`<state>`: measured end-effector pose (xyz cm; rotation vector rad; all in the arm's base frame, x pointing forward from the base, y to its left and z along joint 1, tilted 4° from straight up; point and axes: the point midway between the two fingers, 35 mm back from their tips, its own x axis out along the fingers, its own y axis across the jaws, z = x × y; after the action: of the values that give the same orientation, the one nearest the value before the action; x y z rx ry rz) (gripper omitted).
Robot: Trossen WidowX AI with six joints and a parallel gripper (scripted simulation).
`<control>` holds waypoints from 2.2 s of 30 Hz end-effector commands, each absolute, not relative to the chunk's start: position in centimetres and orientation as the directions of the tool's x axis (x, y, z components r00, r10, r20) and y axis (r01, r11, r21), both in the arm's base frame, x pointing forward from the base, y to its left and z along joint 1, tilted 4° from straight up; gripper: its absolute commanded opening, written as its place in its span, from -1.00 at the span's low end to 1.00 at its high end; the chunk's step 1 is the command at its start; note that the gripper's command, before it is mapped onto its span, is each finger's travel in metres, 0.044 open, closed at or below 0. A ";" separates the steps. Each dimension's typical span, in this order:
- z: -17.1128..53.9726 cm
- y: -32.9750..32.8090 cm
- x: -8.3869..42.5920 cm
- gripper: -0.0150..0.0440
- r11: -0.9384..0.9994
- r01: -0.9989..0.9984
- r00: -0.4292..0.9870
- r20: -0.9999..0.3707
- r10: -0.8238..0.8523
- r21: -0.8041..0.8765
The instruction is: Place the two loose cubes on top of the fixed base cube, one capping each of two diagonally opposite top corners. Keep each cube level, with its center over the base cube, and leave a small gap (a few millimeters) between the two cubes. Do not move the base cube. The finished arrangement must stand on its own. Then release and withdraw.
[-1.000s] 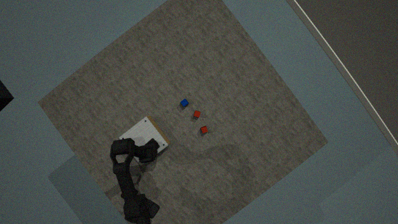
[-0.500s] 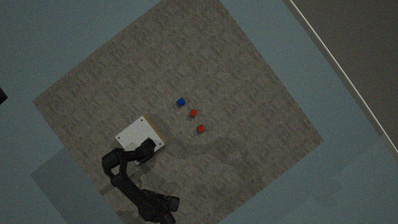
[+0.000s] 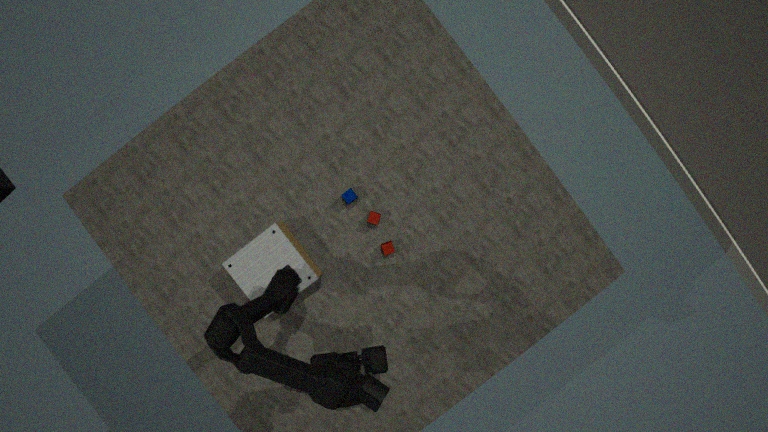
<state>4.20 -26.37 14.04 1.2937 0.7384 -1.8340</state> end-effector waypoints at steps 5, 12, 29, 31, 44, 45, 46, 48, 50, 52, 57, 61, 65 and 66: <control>12.9 -25.4 11.8 0.41 -0.344 0.939 -0.109 -0.967 -0.230 -0.024; 11.8 -22.9 17.5 0.41 -0.170 0.985 -0.061 -0.979 -0.194 -0.027; 8.9 -12.0 28.3 0.41 0.258 0.965 -0.021 -0.997 -0.081 -0.042; 8.5 -10.3 29.2 0.41 0.306 0.951 -0.024 -0.997 -0.068 -0.044; 6.9 -3.1 31.6 0.41 0.488 0.871 -0.050 -0.998 -0.024 -0.055; 6.9 -3.1 31.6 0.41 0.488 0.871 -0.050 -0.998 -0.024 -0.055; 6.8 -3.1 31.6 0.41 0.488 0.871 -0.050 -0.998 -0.024 -0.055; 5.4 -3.1 31.7 0.41 0.488 0.871 -0.050 -0.998 -0.024 -0.055; 3.3 -3.2 31.6 0.41 0.488 0.871 -0.050 -0.998 -0.024 -0.055; 1.4 -3.2 31.4 0.41 0.488 0.871 -0.050 -0.998 -0.024 -0.055; 0.7 -3.2 31.3 0.41 0.488 0.871 -0.050 -0.998 -0.024 -0.055; 0.0 -3.2 31.3 0.41 0.488 0.871 -0.050 -0.998 -0.024 -0.055; -0.8 -3.3 31.2 0.41 0.488 0.871 -0.050 -0.998 -0.024 -0.055; -0.8 -3.3 31.2 0.41 0.488 0.871 -0.050 -0.998 -0.024 -0.055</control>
<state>31.78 -3.37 0.19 0.7918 1.4200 -0.8624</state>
